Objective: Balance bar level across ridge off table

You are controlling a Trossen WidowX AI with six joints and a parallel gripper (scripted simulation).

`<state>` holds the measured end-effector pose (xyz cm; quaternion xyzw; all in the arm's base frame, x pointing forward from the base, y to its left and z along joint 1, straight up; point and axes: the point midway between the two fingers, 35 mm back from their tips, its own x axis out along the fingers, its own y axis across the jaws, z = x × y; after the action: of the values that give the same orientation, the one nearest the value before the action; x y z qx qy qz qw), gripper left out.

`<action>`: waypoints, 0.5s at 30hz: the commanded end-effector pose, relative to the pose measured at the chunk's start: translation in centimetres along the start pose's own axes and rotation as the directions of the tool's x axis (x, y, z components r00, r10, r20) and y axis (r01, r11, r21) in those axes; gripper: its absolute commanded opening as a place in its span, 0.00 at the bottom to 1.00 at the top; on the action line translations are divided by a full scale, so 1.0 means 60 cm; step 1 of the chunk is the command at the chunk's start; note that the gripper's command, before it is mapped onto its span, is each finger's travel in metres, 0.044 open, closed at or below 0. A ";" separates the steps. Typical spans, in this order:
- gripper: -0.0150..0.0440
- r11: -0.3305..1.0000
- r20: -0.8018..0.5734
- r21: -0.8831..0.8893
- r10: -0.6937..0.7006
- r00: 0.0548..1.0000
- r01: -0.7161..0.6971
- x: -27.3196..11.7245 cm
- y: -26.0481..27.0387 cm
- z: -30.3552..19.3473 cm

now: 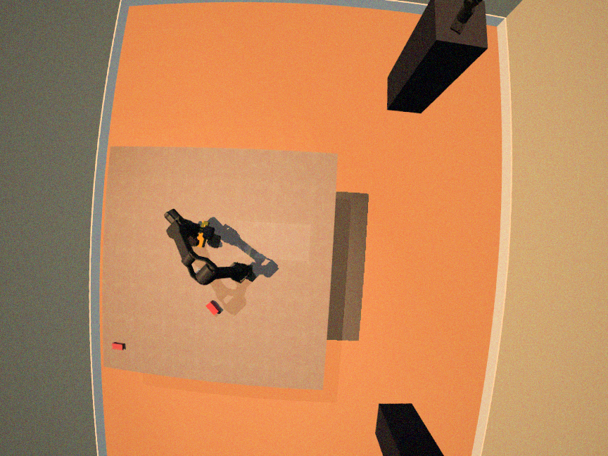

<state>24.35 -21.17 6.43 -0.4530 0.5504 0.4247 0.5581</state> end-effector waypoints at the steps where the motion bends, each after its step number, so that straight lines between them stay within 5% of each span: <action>1: 0.79 1.000 0.003 -0.005 0.013 1.000 -0.013 0.017 0.005 0.001; 15: 0.79 1.000 0.003 -0.005 0.013 1.000 -0.013 0.026 0.005 0.002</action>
<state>24.24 -21.08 5.03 -0.4500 0.5510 0.4278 0.5575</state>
